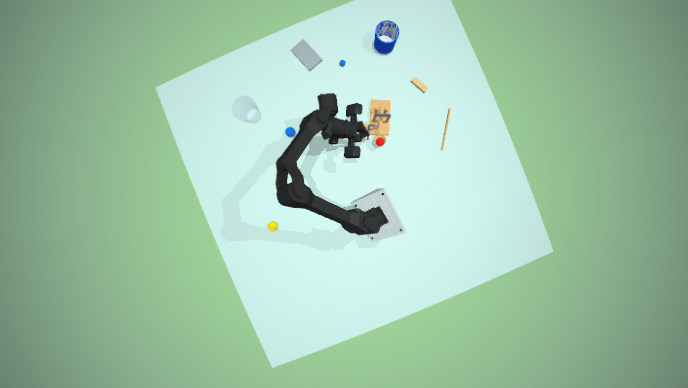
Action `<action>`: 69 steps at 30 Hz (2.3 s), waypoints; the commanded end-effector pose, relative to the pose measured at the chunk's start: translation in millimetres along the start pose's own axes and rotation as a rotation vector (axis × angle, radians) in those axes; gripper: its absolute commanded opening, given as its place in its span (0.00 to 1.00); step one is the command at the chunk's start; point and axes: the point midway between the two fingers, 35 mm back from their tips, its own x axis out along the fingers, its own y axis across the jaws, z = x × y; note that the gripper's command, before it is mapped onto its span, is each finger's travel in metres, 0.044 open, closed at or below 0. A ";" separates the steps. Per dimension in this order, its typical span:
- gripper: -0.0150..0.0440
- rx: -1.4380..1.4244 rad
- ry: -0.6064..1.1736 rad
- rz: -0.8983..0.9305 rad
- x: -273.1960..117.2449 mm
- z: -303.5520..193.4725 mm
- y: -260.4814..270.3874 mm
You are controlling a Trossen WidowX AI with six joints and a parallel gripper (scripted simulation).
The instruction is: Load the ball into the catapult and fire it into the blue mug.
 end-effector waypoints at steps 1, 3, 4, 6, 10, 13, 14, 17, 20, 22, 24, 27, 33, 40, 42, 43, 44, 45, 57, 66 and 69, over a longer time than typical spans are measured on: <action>0.25 0.003 -0.002 0.007 7.2 5.7 1.2; 0.25 0.002 -0.003 0.007 9.6 8.0 1.3; 0.25 0.002 -0.003 0.007 10.8 9.2 1.4; 0.25 0.002 -0.003 0.007 13.2 11.5 1.5; 0.25 0.002 -0.003 0.008 17.9 16.0 1.9; 0.25 0.002 -0.003 0.008 21.5 19.4 2.2; 0.25 0.002 -0.003 0.008 22.7 20.5 2.4; 0.25 0.002 -0.003 0.008 26.3 23.8 2.8; 0.25 0.002 -0.004 0.009 30.0 27.1 3.4; 0.25 0.002 -0.004 0.009 32.4 29.3 3.8; 0.25 0.002 -0.004 0.009 34.8 31.5 4.2; 0.25 0.002 -0.004 0.010 38.5 34.7 4.9; 0.25 0.002 -0.004 0.011 45.8 41.0 6.4; 0.25 0.001 -0.004 0.012 57.8 52.1 7.2; 0.25 0.001 -0.004 0.012 64.6 58.7 6.9; 0.25 0.001 -0.004 0.012 64.6 58.7 6.9; 0.25 0.001 -0.004 0.012 64.6 58.7 6.9; 0.25 0.001 -0.004 0.012 64.6 58.7 6.9; 0.25 -0.003 -0.001 0.000 -67.2 13.5 4.0; 0.57 0.179 -0.094 -0.051 -58.1 17.2 -30.8; 0.70 0.270 -0.139 -0.066 -58.8 15.0 -46.4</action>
